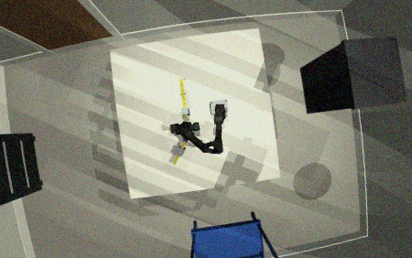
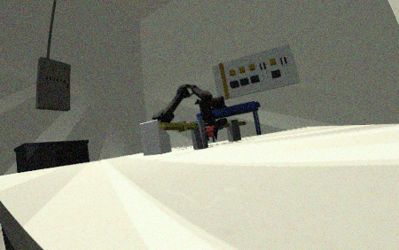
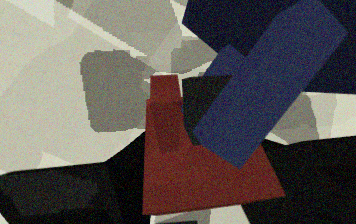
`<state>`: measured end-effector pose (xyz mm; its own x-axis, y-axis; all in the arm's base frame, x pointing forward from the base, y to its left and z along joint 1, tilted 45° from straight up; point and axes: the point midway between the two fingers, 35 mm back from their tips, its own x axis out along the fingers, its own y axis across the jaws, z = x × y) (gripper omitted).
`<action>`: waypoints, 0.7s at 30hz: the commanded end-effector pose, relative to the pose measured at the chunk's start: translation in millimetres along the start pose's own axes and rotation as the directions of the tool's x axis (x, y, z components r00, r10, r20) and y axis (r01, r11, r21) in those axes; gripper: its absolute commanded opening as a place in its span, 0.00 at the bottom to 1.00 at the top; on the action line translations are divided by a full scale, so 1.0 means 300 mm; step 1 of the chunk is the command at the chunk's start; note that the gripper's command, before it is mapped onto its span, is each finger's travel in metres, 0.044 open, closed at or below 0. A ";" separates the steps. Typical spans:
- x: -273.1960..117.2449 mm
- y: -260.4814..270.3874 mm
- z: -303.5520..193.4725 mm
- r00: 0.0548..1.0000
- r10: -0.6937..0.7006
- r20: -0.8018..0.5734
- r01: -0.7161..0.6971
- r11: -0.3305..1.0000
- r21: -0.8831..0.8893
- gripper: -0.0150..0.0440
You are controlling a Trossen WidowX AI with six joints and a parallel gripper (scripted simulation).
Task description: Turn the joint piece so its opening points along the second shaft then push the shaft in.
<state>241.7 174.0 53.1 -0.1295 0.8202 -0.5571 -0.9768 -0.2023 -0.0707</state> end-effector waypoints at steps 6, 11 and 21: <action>-0.019 0.001 -0.012 0.991 0.001 -0.137 0.000 1.000 0.010 0.25; -0.031 0.002 -0.018 0.979 0.001 -0.203 0.002 1.000 0.013 0.25; -0.067 0.004 -0.029 0.943 -0.003 -0.333 0.013 1.000 0.026 0.25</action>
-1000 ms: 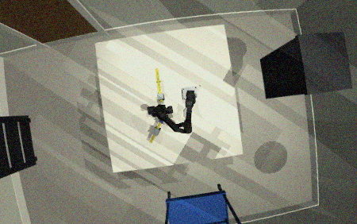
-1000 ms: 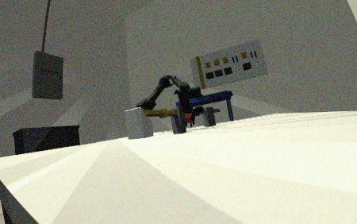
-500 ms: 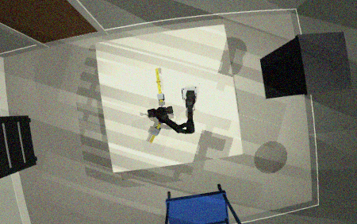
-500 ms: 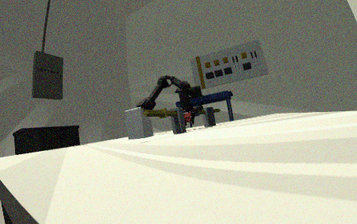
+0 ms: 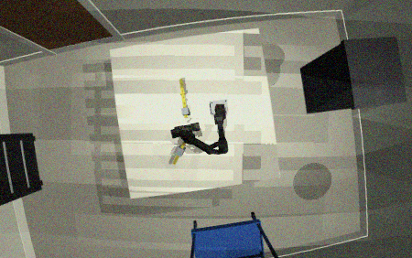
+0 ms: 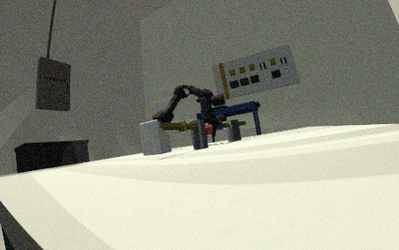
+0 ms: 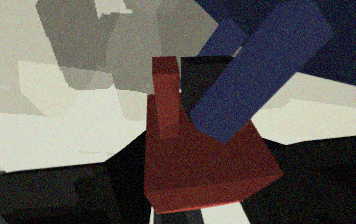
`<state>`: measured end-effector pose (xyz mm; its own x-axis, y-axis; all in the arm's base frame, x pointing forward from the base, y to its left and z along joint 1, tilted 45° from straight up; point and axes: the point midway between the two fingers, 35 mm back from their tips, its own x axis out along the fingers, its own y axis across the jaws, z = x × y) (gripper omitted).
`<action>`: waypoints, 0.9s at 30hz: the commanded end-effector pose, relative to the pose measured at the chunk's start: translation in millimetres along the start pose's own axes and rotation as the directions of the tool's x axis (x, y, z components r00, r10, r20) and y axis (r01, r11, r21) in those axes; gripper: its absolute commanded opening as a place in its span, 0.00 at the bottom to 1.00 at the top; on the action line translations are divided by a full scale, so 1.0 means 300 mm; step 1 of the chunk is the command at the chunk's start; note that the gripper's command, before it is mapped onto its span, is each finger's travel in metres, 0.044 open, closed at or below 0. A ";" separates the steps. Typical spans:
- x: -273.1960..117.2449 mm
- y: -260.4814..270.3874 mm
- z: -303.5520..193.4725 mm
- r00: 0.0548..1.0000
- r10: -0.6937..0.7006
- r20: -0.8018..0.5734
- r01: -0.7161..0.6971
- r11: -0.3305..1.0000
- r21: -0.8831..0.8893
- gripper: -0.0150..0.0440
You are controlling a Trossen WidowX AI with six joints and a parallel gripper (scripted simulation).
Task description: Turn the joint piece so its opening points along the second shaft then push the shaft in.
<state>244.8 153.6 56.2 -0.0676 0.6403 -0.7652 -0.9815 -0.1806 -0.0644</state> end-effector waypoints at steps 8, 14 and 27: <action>-0.016 0.002 -0.008 0.996 0.002 -0.090 -0.001 1.000 0.012 0.25; -0.024 0.003 -0.013 0.995 0.000 -0.104 0.002 1.000 0.014 0.25; -0.029 0.002 -0.016 0.994 -0.003 -0.111 0.005 1.000 0.014 0.25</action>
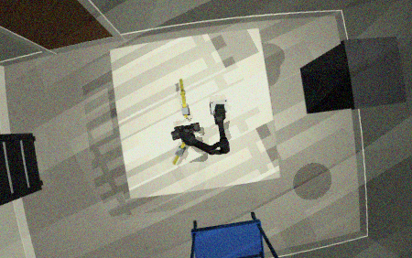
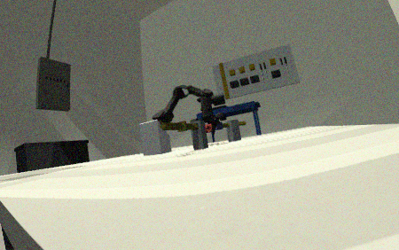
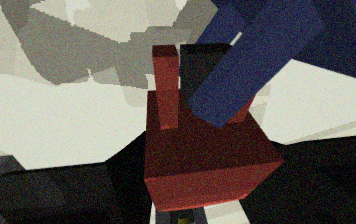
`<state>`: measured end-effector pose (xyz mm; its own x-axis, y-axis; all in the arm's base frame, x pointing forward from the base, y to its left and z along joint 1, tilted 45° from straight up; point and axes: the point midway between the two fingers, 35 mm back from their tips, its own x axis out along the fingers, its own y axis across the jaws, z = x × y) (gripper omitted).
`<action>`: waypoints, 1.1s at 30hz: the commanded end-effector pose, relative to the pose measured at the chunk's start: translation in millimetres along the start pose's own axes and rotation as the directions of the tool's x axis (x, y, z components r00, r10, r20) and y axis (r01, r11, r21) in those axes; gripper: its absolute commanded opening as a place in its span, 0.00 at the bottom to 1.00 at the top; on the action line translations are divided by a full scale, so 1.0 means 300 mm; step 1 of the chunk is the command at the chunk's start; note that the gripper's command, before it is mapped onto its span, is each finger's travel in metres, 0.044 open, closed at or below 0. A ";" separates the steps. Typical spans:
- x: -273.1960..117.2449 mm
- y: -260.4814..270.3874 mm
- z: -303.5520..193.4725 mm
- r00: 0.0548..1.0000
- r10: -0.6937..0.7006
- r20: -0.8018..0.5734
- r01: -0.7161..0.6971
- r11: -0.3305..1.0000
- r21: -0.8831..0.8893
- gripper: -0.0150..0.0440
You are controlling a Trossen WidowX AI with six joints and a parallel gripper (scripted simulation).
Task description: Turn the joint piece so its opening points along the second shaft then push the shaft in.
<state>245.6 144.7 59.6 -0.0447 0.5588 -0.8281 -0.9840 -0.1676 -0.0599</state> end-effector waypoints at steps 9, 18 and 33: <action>-0.002 0.000 -0.001 1.000 -0.001 -0.009 0.001 1.000 0.001 0.25; -0.001 0.000 -0.001 1.000 -0.001 -0.004 0.001 1.000 0.000 0.25; -0.001 0.000 -0.001 1.000 -0.001 -0.004 0.001 1.000 0.000 0.73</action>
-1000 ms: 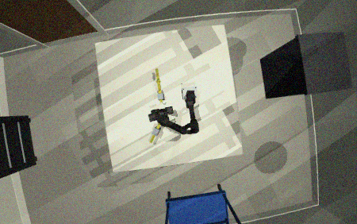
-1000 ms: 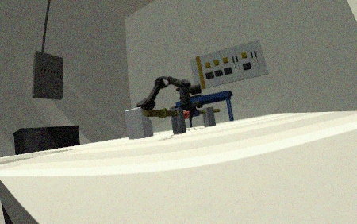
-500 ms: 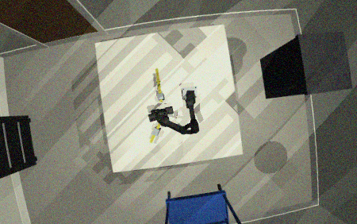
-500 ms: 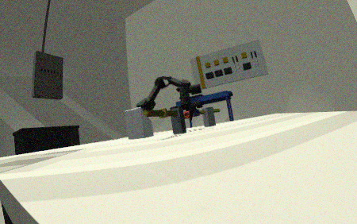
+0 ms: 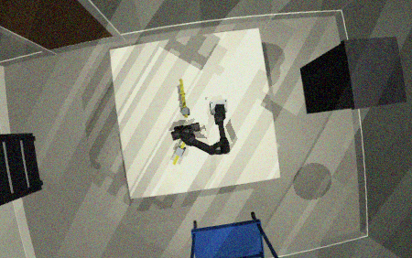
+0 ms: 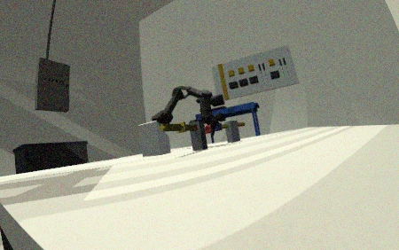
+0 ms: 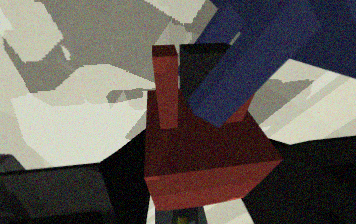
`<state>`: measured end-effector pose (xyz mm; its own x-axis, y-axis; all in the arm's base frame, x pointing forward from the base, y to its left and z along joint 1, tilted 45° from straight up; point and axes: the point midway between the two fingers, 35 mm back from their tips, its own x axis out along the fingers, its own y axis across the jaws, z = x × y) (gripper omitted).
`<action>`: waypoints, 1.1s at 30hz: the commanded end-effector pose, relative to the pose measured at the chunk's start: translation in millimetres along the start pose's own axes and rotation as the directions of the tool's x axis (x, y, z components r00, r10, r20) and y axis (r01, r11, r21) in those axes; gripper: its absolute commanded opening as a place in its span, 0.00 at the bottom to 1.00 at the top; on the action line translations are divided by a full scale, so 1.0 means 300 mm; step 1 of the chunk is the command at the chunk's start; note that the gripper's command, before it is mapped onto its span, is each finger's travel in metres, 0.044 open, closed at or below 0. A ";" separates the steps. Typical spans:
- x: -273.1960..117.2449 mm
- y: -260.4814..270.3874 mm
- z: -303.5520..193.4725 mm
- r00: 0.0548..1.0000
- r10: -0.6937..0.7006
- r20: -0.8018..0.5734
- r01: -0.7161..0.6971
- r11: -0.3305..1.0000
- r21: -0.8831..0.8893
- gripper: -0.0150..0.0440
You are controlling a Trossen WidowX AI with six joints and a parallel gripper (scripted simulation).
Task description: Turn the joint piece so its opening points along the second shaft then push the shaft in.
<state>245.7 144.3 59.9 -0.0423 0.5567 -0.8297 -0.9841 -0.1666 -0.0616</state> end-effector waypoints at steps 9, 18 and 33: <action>0.001 0.000 0.000 1.000 0.001 -0.001 -0.001 1.000 0.001 1.00; 0.001 0.000 0.000 1.000 0.001 -0.001 -0.001 1.000 0.001 1.00; -0.051 0.012 -0.018 0.938 0.054 0.342 -0.054 0.999 -0.010 1.00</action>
<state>241.1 134.5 63.9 -0.1470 0.7266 -0.6711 -0.9777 -0.2095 -0.0126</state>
